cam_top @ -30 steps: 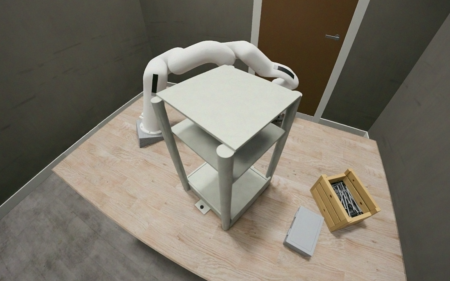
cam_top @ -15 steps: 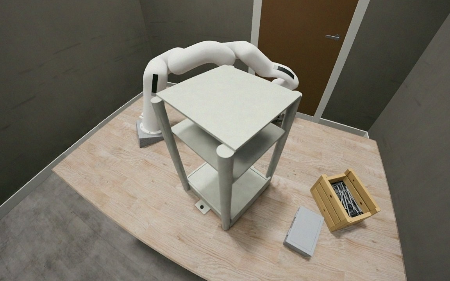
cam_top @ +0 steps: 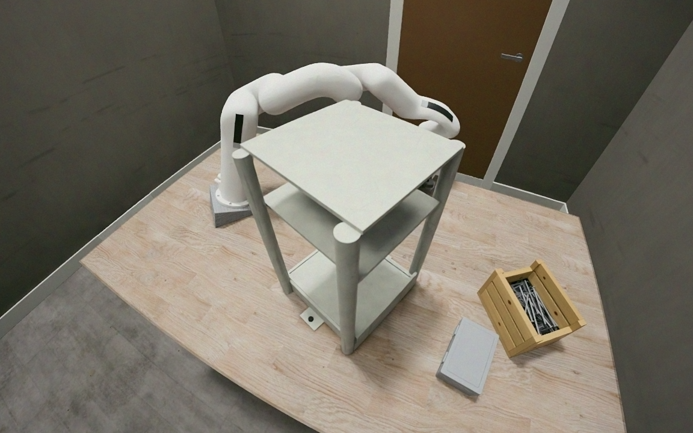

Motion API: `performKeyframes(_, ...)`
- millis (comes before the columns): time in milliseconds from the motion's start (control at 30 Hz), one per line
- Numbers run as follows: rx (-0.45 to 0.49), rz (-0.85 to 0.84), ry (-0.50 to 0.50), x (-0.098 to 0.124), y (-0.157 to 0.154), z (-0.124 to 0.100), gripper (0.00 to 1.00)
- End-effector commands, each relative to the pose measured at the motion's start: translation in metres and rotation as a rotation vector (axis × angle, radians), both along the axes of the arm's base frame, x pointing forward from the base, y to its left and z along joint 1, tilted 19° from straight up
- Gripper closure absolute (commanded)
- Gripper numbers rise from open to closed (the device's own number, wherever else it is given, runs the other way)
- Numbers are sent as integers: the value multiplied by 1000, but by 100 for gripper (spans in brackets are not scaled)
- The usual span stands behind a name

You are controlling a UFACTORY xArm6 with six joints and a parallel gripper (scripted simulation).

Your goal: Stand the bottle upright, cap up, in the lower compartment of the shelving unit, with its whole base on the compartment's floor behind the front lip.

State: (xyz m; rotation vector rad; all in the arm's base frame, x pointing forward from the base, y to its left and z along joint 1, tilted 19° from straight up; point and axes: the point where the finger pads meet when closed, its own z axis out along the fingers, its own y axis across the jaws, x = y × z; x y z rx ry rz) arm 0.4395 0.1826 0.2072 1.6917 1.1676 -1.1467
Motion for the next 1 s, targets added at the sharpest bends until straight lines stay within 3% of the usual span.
performKeyframes(0,3,0,-3,0,0,2,100)
performKeyframes(967,3,0,-3,-1,-1,7,100)
